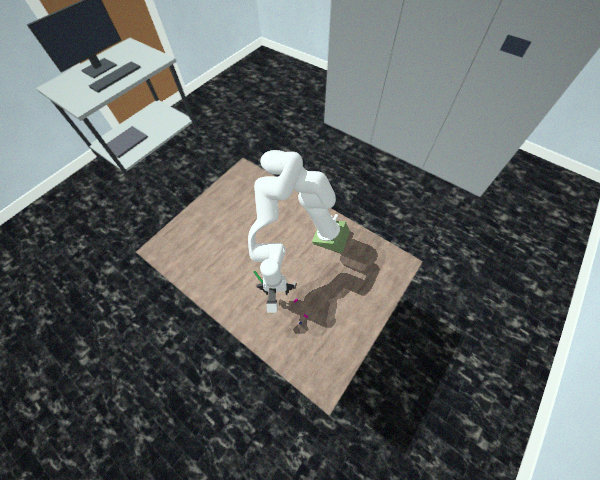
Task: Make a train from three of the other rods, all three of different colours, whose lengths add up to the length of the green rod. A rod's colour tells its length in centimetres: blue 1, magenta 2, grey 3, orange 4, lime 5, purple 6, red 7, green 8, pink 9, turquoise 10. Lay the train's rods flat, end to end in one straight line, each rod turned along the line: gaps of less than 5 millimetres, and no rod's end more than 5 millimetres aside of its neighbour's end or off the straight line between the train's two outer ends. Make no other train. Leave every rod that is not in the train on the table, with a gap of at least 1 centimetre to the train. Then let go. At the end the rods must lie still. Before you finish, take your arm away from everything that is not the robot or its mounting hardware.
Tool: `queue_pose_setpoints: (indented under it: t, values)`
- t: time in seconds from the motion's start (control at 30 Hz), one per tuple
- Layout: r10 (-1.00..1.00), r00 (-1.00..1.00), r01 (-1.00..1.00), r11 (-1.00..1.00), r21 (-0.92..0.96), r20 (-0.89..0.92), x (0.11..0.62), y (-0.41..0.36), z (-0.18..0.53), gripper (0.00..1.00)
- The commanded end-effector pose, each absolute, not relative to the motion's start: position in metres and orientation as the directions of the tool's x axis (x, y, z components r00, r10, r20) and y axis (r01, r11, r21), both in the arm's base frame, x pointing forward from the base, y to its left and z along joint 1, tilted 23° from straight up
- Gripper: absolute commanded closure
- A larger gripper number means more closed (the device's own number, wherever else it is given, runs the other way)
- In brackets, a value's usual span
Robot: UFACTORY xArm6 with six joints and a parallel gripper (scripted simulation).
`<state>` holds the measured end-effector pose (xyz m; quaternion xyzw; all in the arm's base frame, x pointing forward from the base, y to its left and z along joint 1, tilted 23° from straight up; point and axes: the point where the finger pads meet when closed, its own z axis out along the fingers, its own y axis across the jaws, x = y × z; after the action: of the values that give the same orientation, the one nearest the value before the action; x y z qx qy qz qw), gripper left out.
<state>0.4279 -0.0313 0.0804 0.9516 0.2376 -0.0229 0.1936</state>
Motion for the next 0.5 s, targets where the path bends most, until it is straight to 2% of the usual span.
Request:
queue_pose_setpoints:
  t: [0.0,0.07,0.47]
  values:
    - [0.357,0.929,0.365,-0.848,0.384,-0.095,0.4306,-0.0295,0.0824,0.0]
    - [0.257,0.965,0.256,-0.884,0.392,-0.05,0.4322,-0.0278,0.0833,0.0]
    - [-0.075,0.993,-0.105,-0.917,0.385,0.093,0.4372,-0.0223,0.0863,0.0]
